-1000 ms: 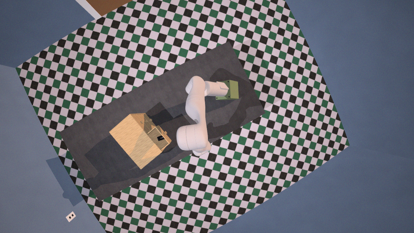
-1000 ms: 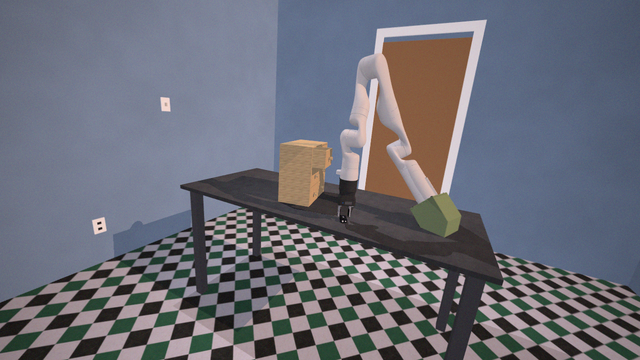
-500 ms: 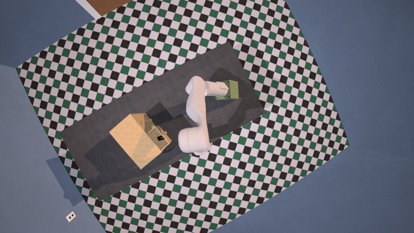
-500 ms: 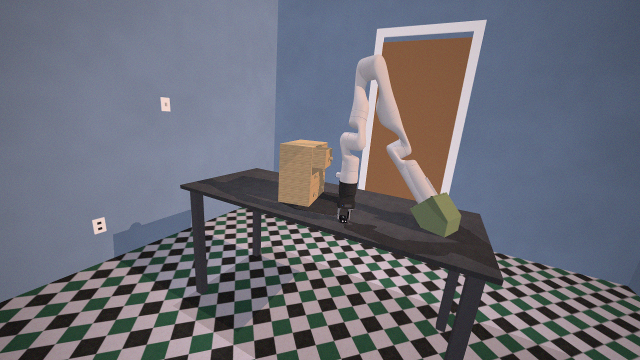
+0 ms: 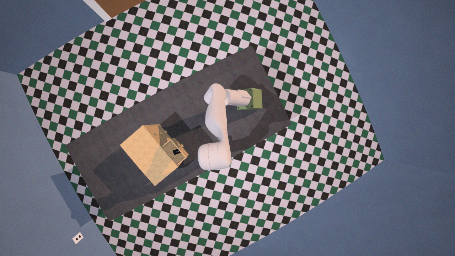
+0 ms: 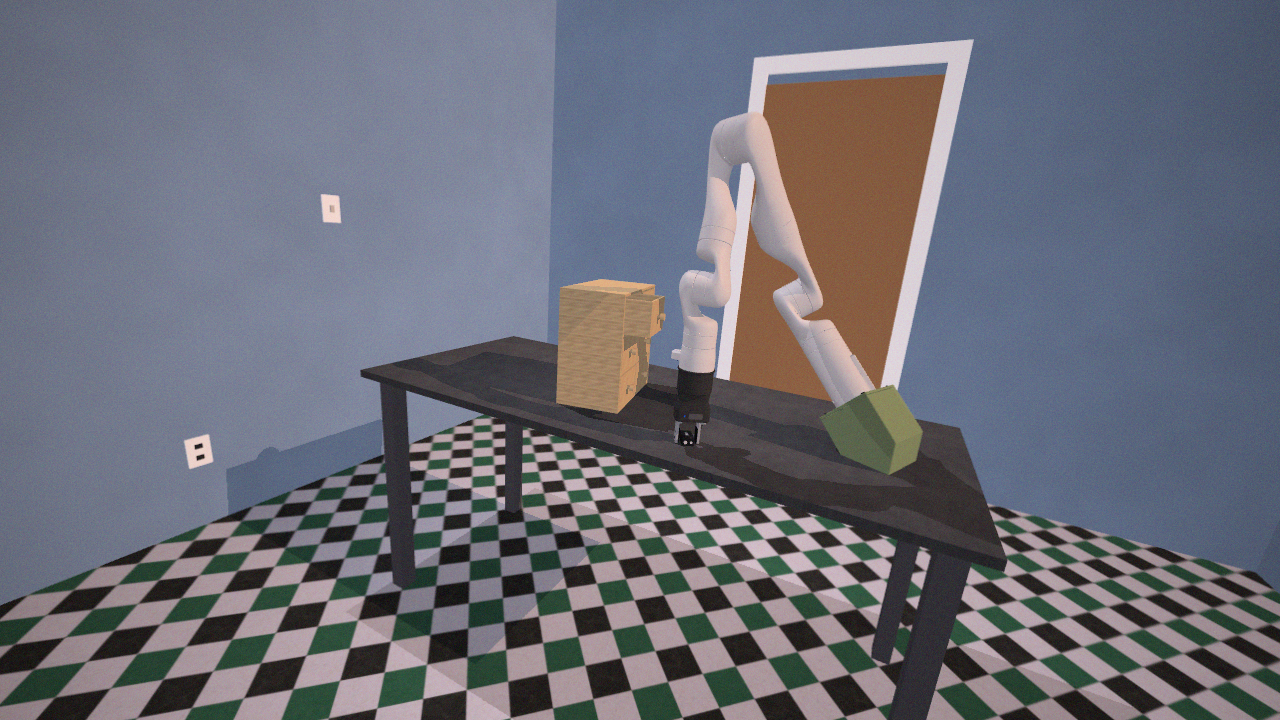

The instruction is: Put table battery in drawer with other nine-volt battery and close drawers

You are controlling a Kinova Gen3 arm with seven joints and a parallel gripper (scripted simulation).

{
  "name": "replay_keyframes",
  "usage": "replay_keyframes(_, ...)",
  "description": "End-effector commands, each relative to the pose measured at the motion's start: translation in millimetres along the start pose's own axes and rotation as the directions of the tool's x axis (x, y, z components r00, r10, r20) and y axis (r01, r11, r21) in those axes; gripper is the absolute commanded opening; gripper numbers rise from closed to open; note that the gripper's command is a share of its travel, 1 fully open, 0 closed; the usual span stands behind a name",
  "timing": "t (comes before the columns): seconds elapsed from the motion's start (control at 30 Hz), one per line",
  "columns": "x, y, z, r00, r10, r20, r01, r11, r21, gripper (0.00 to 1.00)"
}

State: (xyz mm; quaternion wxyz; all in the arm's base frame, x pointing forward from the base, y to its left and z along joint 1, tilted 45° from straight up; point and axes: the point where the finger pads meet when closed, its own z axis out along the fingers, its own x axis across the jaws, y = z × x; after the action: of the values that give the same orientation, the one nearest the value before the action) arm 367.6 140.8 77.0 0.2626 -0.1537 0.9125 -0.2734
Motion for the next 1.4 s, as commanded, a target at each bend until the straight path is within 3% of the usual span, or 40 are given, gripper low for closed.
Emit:
replay_keyframes(0.0,-0.1,-0.1,0.1,1.000,0.000,0.000,0.000,1.000,0.000,0.81)
replay_keyframes(1.07,-0.1,-0.1,0.1,1.000,0.000,0.000,0.000,1.000,0.000,0.81)
replay_keyframes(1.1,-0.1,-0.1,0.1,1.000,0.000,0.000,0.000,1.000,0.000,0.51)
replay_keyframes(1.37,-0.1,-0.1,0.1,1.000,0.000,0.000,0.000,1.000,0.000,0.51)
